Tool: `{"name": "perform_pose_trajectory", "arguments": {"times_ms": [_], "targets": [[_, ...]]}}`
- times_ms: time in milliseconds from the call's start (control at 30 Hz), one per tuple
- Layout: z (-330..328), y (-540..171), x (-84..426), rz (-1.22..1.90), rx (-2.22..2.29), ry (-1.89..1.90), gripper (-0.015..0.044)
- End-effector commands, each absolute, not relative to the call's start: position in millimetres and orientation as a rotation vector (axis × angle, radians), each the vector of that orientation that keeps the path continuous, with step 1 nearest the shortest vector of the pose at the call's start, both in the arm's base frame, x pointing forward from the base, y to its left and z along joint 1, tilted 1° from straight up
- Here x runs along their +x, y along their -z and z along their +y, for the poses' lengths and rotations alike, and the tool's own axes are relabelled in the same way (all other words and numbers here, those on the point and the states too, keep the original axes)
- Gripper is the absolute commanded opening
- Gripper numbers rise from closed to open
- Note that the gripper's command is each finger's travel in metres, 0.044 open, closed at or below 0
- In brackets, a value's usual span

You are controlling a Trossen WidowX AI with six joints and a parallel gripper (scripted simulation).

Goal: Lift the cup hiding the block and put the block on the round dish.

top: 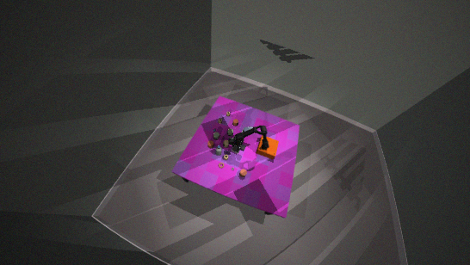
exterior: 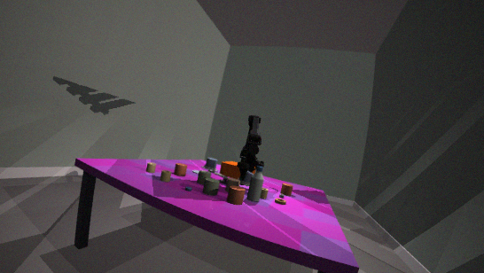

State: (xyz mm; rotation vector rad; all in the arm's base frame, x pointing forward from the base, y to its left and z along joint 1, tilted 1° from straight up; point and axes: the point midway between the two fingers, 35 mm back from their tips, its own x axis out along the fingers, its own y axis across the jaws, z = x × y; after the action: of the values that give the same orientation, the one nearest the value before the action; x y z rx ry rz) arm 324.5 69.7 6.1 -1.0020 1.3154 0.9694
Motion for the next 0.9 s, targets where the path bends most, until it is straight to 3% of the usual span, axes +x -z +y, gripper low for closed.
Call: {"name": "perform_pose_trajectory", "arguments": {"times_ms": [0, 867], "targets": [[71, -13, 327, 1.304, -1.004, -0.967, 0.0000], [71, -45, 329, 1.304, -1.004, -0.967, 0.0000]]}}
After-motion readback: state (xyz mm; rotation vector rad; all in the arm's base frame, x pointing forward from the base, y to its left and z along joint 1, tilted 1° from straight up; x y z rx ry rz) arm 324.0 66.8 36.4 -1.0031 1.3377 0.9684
